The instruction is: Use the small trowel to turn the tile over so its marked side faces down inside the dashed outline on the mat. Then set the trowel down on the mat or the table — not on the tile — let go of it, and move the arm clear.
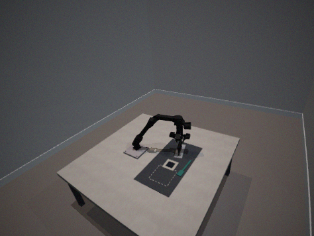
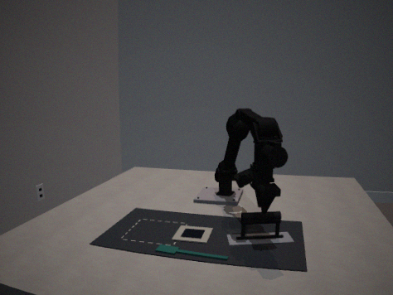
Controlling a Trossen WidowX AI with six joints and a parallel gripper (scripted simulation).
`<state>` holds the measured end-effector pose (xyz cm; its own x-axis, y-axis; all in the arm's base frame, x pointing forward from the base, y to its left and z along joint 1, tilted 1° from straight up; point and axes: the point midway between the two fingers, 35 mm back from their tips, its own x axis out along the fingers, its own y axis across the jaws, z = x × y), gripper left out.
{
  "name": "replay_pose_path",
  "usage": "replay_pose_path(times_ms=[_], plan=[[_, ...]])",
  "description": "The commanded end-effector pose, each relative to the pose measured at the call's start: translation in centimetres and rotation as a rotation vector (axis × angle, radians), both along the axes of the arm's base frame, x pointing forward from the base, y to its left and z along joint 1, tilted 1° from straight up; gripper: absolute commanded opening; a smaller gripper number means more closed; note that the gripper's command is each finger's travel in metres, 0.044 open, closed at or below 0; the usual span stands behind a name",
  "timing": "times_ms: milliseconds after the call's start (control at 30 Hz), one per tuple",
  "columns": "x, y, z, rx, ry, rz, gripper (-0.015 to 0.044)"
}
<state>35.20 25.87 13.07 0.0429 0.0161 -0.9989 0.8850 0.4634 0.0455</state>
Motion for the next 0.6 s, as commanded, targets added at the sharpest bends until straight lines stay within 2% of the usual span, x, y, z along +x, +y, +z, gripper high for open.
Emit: replay_pose_path(times_ms=[0,567], plan=[[-0.1,0.0,-0.7,-0.004,0.004,0.006,0.027],[0.0,-0.1,-3.3,-0.004,0.004,0.006,0.027]])
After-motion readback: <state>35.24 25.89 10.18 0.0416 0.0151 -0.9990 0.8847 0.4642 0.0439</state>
